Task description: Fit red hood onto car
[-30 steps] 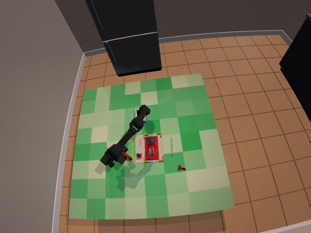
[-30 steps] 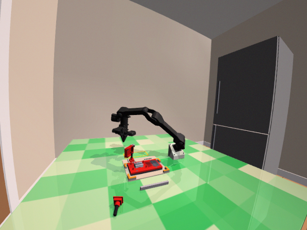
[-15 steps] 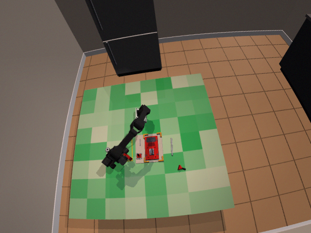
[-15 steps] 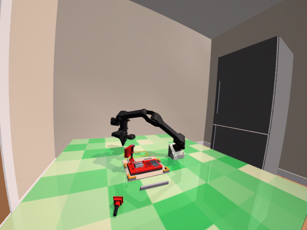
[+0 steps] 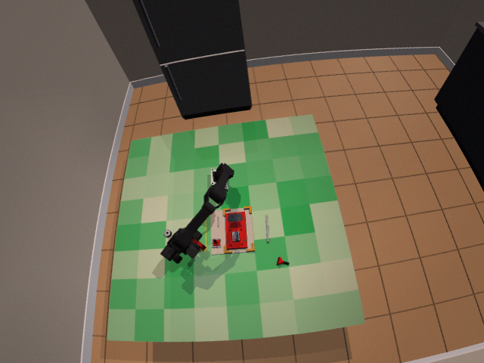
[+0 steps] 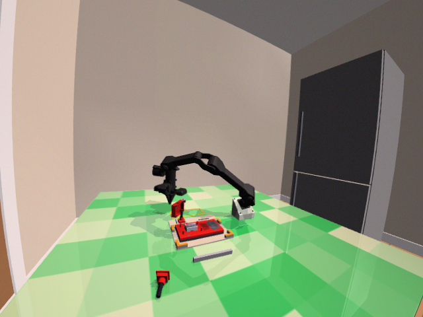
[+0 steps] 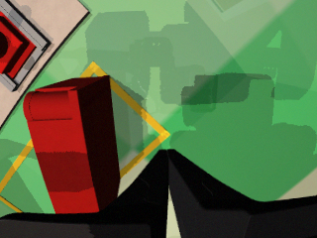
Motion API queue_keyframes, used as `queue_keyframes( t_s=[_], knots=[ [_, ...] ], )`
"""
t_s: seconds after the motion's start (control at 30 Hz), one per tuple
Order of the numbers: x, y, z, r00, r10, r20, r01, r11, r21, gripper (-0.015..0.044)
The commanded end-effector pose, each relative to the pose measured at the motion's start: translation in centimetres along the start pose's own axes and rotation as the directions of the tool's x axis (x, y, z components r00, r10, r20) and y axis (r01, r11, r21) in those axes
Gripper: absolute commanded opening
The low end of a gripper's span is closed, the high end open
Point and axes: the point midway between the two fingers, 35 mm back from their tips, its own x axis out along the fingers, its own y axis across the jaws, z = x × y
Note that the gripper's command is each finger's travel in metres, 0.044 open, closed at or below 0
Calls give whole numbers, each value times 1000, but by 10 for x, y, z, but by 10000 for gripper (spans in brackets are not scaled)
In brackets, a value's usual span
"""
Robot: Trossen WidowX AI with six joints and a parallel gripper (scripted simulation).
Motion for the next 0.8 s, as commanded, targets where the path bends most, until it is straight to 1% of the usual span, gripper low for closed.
queue_keyframes(
  t_s=[0.0, 0.77],
  knots=[
    [1, 2, 0, 1000, 3, 4, -3, 1000, 6, 0],
    [0, 10, 1, 1000, 3, 4, -3, 1000, 6, 0]
  ],
)
